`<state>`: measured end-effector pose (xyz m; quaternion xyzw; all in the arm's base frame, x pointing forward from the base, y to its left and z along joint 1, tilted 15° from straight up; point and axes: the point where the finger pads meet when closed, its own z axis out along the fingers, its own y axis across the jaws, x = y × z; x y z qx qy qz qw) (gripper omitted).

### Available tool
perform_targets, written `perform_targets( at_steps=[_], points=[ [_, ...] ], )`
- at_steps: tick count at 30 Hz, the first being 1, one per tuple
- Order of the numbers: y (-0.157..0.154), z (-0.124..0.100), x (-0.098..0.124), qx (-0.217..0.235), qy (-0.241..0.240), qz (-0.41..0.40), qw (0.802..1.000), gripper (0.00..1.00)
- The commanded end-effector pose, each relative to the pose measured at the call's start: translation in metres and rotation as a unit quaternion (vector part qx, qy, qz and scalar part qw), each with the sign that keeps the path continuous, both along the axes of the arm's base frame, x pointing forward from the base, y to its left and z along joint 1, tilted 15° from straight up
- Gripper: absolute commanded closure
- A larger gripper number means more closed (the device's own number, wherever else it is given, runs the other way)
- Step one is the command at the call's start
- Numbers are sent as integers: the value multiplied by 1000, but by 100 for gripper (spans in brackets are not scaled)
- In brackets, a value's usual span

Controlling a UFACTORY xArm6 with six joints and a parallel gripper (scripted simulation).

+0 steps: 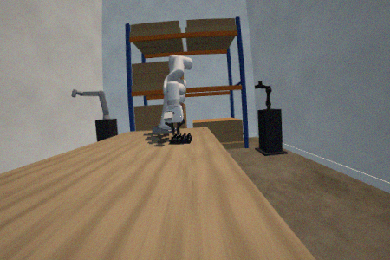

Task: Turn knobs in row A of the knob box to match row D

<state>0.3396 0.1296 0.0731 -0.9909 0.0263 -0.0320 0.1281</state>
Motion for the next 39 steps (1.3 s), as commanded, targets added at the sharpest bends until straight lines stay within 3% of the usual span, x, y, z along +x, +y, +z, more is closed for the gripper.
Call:
perform_targets(
  at_steps=[1, 12, 29, 39],
  points=[
    [-2, 11, 1, 0, -2, 0, 1000, 81],
    [-7, 30, -1, 0, -2, 0, 1000, 81],
    [-7, 32, -1, 0, -3, 2, 1000, 81],
    [7, 40, 2, -11, -41, 148, 988, 81]
  ],
)
